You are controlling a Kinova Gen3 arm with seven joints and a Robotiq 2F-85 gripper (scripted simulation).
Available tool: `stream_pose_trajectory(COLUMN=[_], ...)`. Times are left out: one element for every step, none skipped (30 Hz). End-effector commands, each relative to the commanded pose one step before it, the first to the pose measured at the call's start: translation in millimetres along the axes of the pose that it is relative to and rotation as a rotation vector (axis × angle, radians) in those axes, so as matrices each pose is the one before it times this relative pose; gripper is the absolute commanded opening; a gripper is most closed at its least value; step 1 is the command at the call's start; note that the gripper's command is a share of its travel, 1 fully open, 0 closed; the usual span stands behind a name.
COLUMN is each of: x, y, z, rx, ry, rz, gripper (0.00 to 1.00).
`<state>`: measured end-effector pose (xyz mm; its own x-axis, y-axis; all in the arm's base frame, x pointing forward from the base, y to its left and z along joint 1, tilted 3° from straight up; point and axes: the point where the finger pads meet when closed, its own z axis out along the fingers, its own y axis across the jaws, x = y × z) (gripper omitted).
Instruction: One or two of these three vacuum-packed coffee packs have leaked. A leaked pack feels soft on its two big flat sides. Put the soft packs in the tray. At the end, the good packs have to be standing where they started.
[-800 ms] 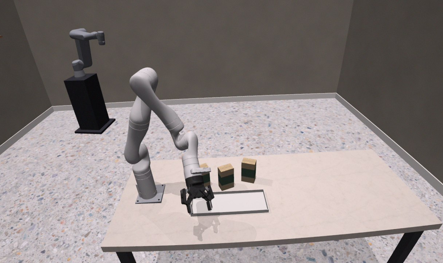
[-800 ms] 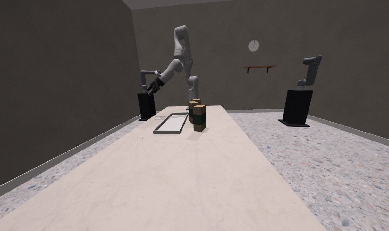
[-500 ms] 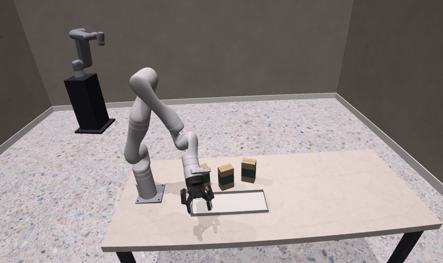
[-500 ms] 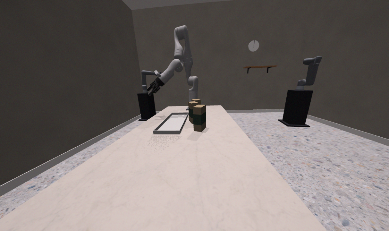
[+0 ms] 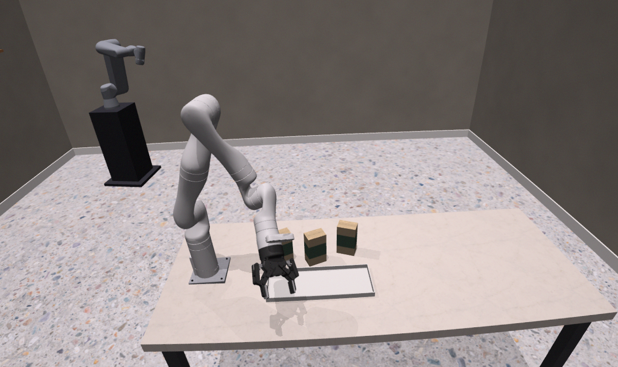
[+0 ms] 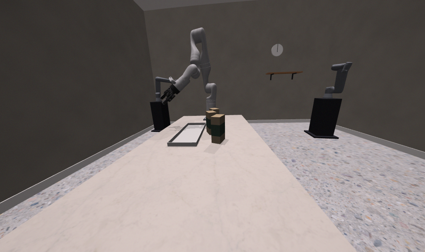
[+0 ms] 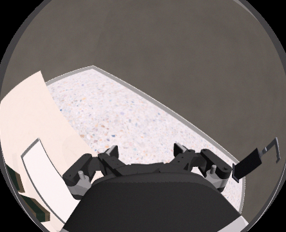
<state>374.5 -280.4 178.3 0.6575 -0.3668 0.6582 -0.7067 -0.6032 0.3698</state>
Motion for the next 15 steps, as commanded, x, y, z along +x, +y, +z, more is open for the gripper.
stream_pose_trajectory(x=[0.64,-0.2,-0.25,-0.3,-0.37,-0.44,-0.52,-0.62,0.0,0.0,-0.72,-0.84,-0.98,-1.12,-1.29], y=[-0.55,-0.22,-0.27,-0.32,-0.38,-0.44,-0.5,-0.57,0.0,0.0,-0.64,-0.71,-0.78,-0.86,-0.94], z=[-0.93,-0.38,-0.47,-0.56,-0.66,-0.77,-0.88,-0.99,0.0,0.0,-1.12,-1.25,-1.38,-1.52,-1.67], rx=[-0.0004,-0.00075,-0.00091,-0.00108,-0.00125,-0.00142,-0.0016,-0.00178,0.0,0.0,-0.00195,-0.00212,-0.00229,-0.00244,-0.00259], ry=[0.00029,-0.00122,-0.0015,-0.0018,-0.00213,-0.00248,-0.00286,-0.00326,0.0,0.0,-0.00369,-0.00414,-0.00462,-0.00513,-0.00566], rz=[0.00417,0.00265,0.00322,0.00382,0.00446,0.00511,0.00579,0.00647,0.0,0.0,0.00716,0.00786,0.00854,0.00922,0.00988], gripper=[1.0,1.0,1.0,1.0,1.0,1.0,1.0,1.0,1.0,1.0,1.0,1.0,1.0,1.0,1.0])
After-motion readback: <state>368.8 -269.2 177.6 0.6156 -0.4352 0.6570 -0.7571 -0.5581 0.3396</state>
